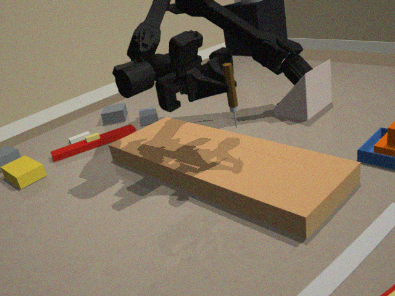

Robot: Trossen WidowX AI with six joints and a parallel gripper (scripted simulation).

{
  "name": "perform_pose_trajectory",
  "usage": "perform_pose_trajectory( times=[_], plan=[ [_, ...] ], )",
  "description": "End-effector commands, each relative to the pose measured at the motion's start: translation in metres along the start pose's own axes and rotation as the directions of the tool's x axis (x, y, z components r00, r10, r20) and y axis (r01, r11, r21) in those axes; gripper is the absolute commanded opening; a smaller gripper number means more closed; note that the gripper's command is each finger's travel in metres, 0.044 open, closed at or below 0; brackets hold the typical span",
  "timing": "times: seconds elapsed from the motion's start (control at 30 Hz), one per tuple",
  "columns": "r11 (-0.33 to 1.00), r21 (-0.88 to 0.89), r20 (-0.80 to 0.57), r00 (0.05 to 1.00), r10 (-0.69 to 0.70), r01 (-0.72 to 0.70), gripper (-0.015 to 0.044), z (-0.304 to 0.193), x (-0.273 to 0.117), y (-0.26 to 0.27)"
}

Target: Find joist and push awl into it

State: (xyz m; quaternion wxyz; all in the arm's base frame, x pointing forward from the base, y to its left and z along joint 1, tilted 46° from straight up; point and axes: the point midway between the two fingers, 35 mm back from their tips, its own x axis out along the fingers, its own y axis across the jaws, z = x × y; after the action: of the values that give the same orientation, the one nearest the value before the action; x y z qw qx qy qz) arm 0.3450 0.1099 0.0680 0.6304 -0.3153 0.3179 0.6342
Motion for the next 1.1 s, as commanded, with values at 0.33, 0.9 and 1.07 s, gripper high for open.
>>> perform_pose_trajectory(
  times=[0.33, 0.9, 1.07],
  plan=[
    [0.997, -0.073, 0.057, 0.998, -0.019, 0.023, 0.0, 0.003, -0.002, -0.008],
    [0.997, -0.073, 0.056, 0.998, -0.019, 0.023, 0.0, -0.017, 0.001, -0.01],
    [0.997, -0.073, 0.056, 0.998, -0.019, 0.023, 0.0, -0.023, 0.002, -0.01]
  ],
)
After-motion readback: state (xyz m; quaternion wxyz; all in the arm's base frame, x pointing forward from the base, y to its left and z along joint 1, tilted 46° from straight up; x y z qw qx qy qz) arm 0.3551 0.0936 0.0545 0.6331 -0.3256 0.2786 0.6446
